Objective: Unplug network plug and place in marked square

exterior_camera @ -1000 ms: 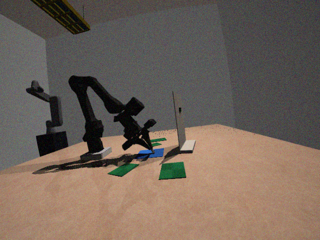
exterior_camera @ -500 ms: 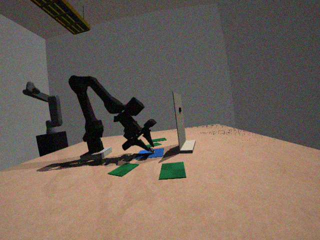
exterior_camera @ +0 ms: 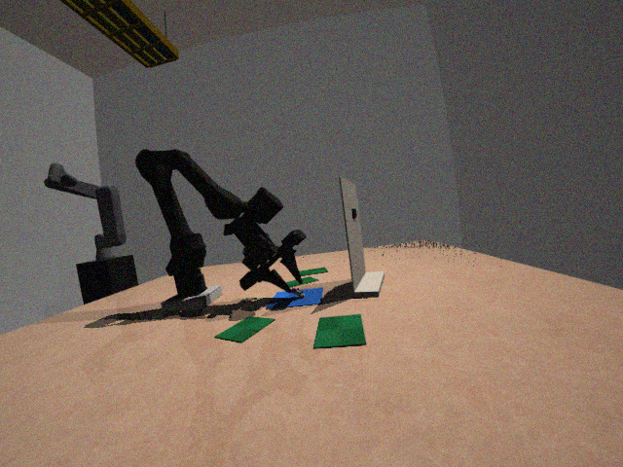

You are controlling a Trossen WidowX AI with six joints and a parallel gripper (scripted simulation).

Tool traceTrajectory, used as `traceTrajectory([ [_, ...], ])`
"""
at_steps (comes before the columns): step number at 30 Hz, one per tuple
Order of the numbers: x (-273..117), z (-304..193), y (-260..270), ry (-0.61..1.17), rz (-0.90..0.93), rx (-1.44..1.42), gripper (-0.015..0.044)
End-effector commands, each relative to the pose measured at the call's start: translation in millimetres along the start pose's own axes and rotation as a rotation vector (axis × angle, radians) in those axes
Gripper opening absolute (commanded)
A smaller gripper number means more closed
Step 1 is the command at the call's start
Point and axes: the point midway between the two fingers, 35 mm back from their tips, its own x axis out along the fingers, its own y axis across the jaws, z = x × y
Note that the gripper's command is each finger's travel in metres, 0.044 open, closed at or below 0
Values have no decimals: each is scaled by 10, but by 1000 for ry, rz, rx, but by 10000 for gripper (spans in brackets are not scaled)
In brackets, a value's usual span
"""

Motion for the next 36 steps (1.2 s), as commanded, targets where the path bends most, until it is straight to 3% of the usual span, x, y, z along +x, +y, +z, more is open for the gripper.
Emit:
traceTrajectory([
  [1, -52, -2, 24, 0, 8, 2, 156],
  [36, -356, -17, 110, 2, 5, 0, 156],
])
